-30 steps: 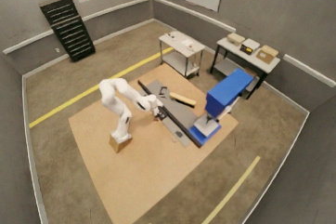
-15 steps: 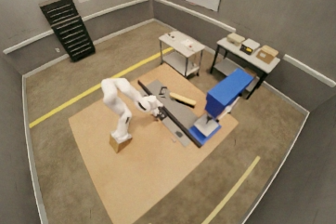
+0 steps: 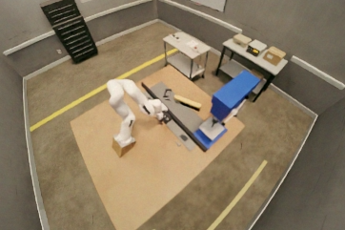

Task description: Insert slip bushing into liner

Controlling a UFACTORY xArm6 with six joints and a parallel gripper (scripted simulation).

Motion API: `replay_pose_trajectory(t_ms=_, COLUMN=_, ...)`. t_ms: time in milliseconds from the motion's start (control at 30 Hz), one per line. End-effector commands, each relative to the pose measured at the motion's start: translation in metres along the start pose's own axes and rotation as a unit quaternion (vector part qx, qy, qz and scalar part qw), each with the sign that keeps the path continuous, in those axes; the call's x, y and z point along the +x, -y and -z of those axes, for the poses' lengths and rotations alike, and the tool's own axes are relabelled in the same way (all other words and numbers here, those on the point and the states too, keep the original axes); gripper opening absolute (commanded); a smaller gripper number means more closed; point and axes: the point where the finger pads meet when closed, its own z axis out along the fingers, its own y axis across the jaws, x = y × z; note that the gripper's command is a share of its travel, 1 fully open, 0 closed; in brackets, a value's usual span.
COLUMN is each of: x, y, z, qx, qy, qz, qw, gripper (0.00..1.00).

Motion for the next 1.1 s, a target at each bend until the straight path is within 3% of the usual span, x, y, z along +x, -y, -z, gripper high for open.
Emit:
replay_pose_trajectory(t_ms=0, x=0.0018, y=-0.0004, z=-0.0045, qx=0.0, qy=-0.002, qz=0.0, qw=1.0, gripper=0.5)
replay_pose_trajectory(t_ms=1067, x=0.0019, y=-0.0009, z=-0.0114, qx=0.0, qy=-0.002, qz=0.0, qw=1.0, gripper=0.5)
